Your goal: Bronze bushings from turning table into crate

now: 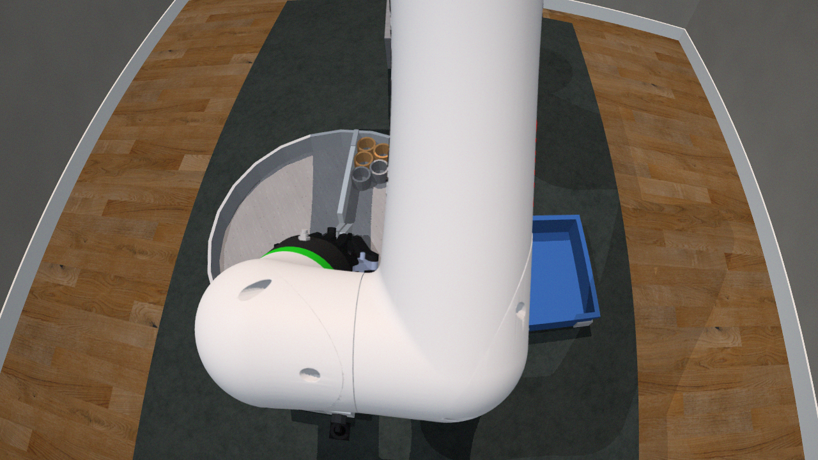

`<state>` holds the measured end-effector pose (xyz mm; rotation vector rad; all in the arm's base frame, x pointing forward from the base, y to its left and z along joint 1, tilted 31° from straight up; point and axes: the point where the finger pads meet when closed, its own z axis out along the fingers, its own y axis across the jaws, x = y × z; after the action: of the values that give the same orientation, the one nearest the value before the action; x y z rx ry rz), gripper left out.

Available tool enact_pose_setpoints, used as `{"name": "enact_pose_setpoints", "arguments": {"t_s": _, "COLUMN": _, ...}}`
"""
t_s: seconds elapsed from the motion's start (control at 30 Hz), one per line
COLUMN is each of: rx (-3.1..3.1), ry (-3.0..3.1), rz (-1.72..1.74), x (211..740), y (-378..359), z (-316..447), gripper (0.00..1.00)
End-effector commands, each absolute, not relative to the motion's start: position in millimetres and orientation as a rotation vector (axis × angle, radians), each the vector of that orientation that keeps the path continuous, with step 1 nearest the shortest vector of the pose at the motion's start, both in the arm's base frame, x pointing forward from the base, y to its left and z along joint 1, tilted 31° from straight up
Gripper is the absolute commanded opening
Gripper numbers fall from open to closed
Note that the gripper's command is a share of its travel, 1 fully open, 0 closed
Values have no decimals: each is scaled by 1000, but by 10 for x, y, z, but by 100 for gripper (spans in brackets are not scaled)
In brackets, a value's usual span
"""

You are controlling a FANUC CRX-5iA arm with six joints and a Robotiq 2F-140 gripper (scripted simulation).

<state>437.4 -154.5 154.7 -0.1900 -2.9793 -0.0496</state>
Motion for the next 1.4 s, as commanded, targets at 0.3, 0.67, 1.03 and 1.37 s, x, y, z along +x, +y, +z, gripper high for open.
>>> {"name": "enact_pose_setpoints", "arguments": {"t_s": 0.3, "rx": -190, "ry": -2980, "rz": -49, "x": 4375, "y": -1545, "z": 1549, "gripper": 7}}
{"name": "enact_pose_setpoints", "arguments": {"t_s": 0.67, "rx": -190, "ry": -2980, "rz": -49, "x": 4375, "y": -1545, "z": 1549, "gripper": 7}}
{"name": "enact_pose_setpoints", "arguments": {"t_s": 1.03, "rx": -190, "ry": -2980, "rz": -49, "x": 4375, "y": -1545, "z": 1549, "gripper": 7}}
{"name": "enact_pose_setpoints", "arguments": {"t_s": 1.37, "rx": -190, "ry": -2980, "rz": -49, "x": 4375, "y": -1545, "z": 1549, "gripper": 7}}
